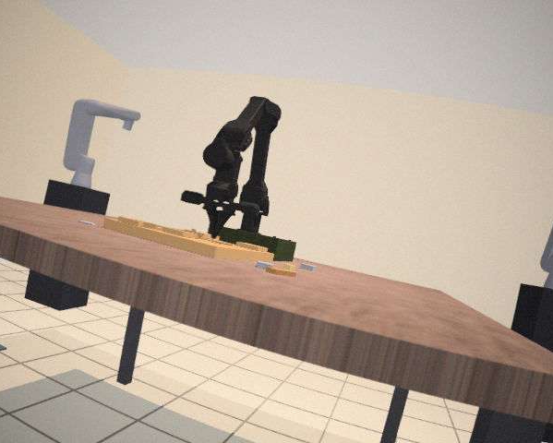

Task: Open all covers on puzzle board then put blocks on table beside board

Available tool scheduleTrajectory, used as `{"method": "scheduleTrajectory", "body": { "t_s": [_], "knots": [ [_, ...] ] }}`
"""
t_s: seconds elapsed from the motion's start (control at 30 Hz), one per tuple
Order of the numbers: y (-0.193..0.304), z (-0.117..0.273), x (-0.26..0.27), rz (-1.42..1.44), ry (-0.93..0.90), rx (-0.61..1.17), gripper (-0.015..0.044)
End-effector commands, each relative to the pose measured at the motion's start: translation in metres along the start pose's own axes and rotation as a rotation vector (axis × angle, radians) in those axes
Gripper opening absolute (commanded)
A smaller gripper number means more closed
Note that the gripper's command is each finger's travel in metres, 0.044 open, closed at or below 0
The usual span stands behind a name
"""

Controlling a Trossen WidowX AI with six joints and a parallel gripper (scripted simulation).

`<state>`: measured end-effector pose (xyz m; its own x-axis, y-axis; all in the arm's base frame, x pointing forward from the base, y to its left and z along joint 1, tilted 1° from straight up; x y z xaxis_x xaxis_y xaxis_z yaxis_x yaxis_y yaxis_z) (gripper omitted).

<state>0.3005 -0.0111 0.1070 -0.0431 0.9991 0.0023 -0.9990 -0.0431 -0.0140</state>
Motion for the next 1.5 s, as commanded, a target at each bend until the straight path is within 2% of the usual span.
{"method": "scheduleTrajectory", "body": {
  "t_s": [0.0,1.47],
  "knots": [
    [0.005,0.0023,0.004,-0.007,0.01,-0.005,0.0],
    [0.0105,-0.0012,0.0103,-0.006,0.011,-0.007,0.0]
  ]
}}
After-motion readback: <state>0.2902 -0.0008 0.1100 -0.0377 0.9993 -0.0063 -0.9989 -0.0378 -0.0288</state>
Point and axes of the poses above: the point midway between the two fingers, 35 mm back from their tips, its own z axis back along the fingers, its own x axis across the jaws, y = z × x, the point moved 10 cm from there along z, back along the fingers, and after that the axes turned 1 degree about -z, right-handed, at the moved point
